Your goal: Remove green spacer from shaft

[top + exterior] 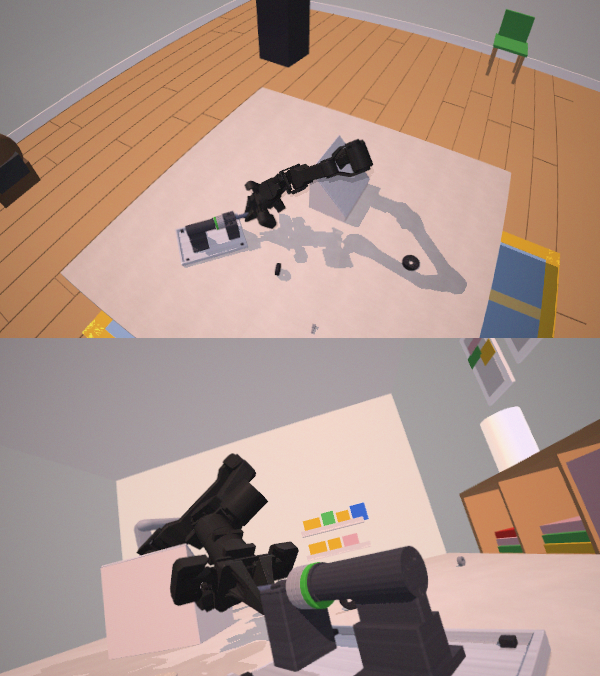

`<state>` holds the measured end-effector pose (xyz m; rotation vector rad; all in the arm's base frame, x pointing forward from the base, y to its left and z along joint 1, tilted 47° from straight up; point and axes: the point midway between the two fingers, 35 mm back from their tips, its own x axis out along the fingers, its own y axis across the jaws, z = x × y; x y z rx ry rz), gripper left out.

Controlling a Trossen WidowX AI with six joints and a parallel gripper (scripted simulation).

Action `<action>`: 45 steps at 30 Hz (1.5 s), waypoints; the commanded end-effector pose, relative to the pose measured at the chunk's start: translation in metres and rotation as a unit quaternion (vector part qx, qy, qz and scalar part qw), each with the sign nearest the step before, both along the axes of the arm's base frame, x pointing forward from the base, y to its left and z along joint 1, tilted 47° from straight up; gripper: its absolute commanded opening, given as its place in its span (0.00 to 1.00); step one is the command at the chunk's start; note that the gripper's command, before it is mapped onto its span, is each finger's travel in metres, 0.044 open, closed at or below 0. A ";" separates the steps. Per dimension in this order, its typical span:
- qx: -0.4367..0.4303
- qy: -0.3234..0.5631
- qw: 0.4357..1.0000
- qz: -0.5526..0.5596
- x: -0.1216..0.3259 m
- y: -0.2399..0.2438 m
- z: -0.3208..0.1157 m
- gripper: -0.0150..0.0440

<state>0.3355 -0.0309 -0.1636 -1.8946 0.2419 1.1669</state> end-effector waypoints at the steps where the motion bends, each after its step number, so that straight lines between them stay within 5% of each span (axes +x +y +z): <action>1: 0.002 0.000 1.000 -0.001 0.000 0.001 0.001 0.25; 45: 0.002 0.000 1.000 -0.001 -0.004 0.002 0.003 0.25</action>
